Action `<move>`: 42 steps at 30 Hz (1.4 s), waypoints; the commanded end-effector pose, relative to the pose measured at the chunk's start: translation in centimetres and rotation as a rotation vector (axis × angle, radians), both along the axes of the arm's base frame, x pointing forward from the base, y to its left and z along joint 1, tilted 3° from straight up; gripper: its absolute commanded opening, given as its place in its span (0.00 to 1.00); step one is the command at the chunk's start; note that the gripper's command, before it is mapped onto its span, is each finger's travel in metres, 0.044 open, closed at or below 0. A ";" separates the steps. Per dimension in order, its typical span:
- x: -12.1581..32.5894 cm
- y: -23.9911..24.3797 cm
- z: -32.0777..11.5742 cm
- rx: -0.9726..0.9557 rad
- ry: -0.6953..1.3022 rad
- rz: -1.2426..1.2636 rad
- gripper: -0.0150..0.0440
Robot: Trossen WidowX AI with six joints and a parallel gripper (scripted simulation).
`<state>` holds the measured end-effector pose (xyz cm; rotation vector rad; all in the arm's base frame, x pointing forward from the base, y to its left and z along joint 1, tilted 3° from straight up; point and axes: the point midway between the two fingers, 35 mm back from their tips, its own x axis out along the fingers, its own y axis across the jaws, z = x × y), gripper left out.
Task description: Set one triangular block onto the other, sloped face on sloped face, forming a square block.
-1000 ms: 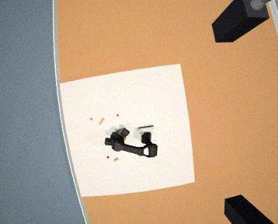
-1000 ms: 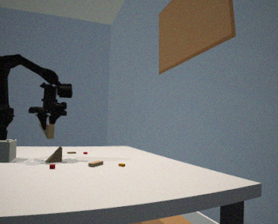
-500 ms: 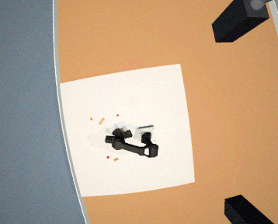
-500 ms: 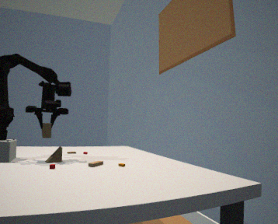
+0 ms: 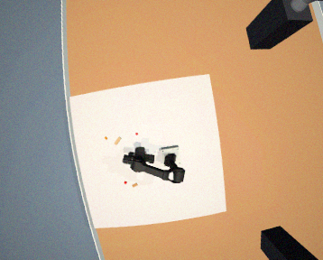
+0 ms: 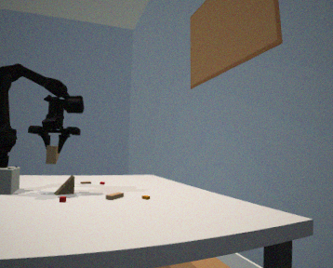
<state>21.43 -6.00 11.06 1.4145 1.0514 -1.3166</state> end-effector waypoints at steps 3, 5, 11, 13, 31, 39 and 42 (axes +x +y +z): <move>-0.3 -0.4 0.2 0.017 -0.001 -0.208 0.25; -0.4 -0.6 0.3 0.022 0.000 -0.277 0.25; -0.7 -0.8 0.4 0.036 0.001 -0.485 0.25; -0.8 -0.9 0.5 0.041 0.001 -0.555 0.25; -1.8 -2.3 0.8 0.071 0.004 -1.023 0.25; -0.4 -2.1 -1.4 0.072 0.003 -1.023 0.25; 0.2 -1.9 -2.7 0.072 0.003 -1.023 0.25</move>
